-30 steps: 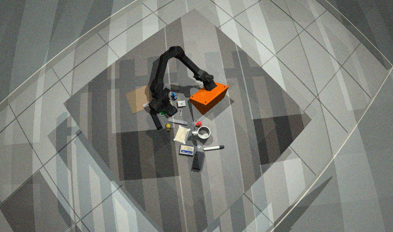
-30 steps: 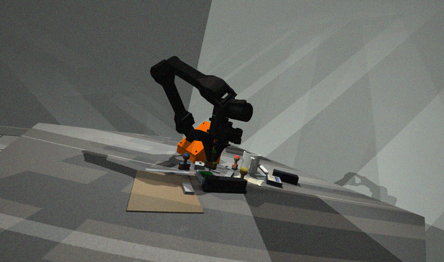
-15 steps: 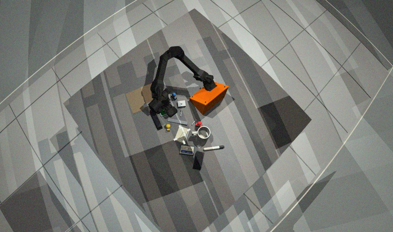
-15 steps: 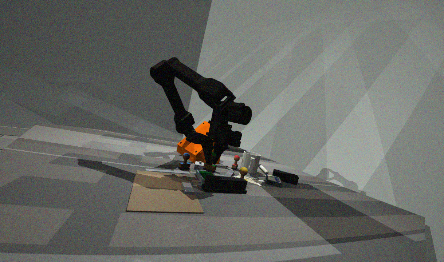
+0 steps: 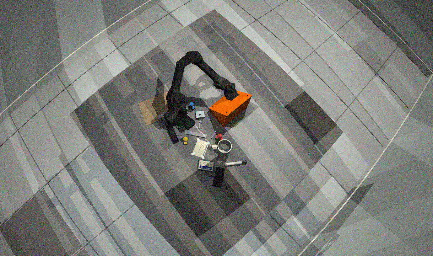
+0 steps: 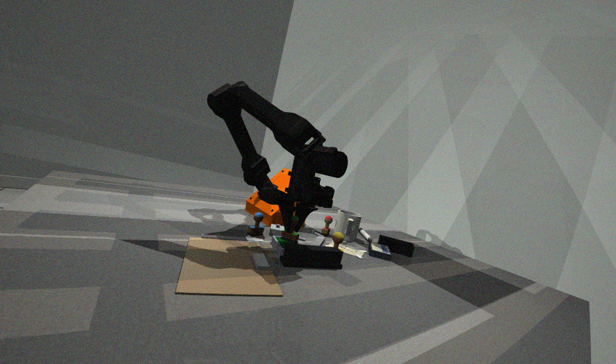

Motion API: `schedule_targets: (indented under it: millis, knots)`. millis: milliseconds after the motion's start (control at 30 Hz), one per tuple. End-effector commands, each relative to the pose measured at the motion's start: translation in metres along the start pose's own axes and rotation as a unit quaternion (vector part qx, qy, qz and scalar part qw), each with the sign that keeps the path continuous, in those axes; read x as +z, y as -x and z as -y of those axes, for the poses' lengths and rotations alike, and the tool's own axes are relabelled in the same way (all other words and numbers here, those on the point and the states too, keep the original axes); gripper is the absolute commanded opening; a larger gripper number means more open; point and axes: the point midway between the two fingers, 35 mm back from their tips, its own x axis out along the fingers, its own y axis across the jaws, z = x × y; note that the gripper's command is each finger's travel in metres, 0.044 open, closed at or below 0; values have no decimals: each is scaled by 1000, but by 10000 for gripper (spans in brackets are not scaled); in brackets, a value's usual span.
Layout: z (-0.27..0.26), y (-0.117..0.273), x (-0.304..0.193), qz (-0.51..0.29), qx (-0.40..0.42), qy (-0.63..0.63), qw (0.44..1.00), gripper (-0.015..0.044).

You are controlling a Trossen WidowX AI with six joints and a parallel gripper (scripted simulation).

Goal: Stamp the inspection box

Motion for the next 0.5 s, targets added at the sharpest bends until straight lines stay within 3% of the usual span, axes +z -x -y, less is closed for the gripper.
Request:
schedule_targets:
  millis: [0, 467]
  knots:
    - [0, -3, -2, -1, -2, 4, 1000, 0]
    - [0, -7, -2, -1, -2, 0, 1000, 0]
